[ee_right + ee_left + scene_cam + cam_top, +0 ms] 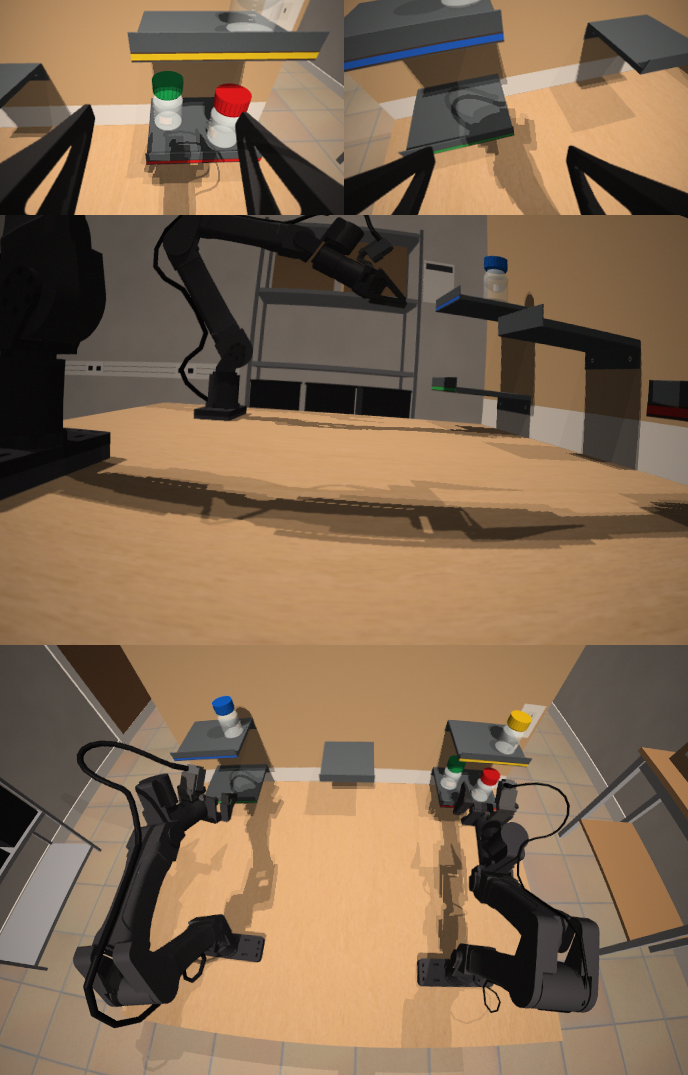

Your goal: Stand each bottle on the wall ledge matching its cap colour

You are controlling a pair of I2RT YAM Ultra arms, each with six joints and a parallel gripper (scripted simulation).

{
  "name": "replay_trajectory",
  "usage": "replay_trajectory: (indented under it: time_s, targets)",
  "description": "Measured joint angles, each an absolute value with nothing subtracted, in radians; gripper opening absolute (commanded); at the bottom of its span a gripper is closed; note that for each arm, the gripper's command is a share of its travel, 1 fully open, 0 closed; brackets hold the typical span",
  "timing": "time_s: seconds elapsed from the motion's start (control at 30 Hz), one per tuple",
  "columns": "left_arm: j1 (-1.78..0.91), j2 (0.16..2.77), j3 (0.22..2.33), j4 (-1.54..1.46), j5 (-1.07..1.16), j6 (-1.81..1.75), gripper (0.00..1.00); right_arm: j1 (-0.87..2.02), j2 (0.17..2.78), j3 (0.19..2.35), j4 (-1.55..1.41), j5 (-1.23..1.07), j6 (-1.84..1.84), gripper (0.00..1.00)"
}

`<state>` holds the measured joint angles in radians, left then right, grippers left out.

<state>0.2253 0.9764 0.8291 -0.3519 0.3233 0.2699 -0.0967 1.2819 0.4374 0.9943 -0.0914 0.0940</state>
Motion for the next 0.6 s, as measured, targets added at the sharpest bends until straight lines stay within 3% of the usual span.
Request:
replay_trajectory:
  time_s: [0.37, 0.6]
  targets:
    - [0.168, 0.860, 0.613, -0.110, 0.123, 0.088, 1.00, -0.078, 1.309, 0.406, 1.045, -0.075, 0.095, 1.00]
    - [0.150, 0.851, 0.584, -0.074, 0.079, 0.064, 1.00, -0.078, 1.309, 0.406, 1.052, -0.075, 0.095, 1.00]
